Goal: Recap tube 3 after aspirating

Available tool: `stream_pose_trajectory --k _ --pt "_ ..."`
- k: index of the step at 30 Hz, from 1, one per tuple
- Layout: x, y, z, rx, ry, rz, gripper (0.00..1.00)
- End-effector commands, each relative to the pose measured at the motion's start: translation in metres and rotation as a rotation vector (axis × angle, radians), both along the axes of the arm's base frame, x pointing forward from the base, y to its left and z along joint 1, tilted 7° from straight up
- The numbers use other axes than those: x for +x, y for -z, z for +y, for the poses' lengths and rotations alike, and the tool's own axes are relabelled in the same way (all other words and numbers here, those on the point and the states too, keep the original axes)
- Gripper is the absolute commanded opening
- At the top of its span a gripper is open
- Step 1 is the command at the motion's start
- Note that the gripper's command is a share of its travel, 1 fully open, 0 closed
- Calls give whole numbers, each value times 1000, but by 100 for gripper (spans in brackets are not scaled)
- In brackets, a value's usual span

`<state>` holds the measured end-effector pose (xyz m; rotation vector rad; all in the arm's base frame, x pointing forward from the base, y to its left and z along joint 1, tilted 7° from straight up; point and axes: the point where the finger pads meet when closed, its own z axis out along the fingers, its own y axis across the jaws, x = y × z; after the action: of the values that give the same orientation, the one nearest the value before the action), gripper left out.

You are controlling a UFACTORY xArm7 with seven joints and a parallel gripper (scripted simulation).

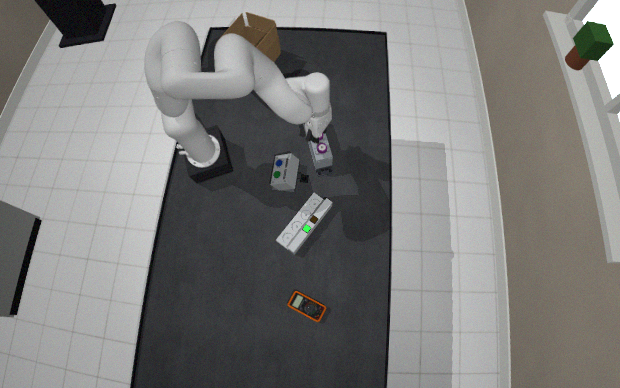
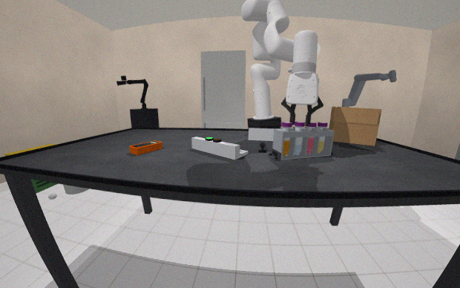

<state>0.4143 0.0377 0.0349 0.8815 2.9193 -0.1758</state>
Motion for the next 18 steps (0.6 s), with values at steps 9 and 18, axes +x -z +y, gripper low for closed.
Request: stream_pose_trajectory --k 9,18 --pt "1 -1 1 19 -11 13 0" --pt "1 -1 1 24 88 0 0"
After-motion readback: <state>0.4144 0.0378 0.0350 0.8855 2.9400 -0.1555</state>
